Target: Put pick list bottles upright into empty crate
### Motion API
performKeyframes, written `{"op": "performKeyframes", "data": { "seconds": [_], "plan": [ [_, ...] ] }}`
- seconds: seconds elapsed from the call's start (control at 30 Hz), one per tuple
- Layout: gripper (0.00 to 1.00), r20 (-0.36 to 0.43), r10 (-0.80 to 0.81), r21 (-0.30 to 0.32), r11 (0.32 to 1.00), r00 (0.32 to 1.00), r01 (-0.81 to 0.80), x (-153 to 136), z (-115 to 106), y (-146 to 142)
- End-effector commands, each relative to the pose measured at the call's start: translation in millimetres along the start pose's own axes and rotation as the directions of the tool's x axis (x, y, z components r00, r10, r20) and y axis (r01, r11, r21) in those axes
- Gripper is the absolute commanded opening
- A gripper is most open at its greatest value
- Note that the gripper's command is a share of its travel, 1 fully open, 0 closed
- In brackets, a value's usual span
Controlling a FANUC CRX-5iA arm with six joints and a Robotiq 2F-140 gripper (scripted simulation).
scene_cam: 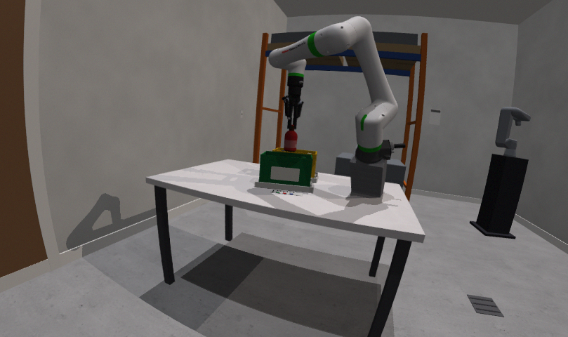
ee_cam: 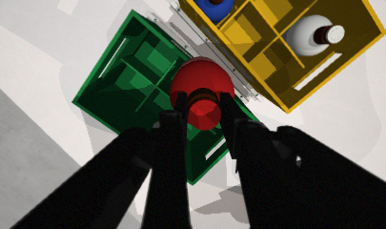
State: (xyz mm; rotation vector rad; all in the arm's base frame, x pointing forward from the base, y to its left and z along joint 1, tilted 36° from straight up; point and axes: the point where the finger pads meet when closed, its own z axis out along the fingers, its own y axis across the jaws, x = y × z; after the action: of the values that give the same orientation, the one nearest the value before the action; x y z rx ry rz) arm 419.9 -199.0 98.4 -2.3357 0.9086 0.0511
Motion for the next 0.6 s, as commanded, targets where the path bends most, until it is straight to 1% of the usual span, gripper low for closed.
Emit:
{"op": "performKeyframes", "data": {
  "seconds": [0.0, 0.57],
  "plan": [
    [0.10, -0.001, 0.000, 0.000, 1.000, 1.000, 0.000, -3, -1, -4],
    [0.10, -0.001, 0.000, 0.000, 1.000, 1.000, 0.000, -23, -1, -27]
  ]
}}
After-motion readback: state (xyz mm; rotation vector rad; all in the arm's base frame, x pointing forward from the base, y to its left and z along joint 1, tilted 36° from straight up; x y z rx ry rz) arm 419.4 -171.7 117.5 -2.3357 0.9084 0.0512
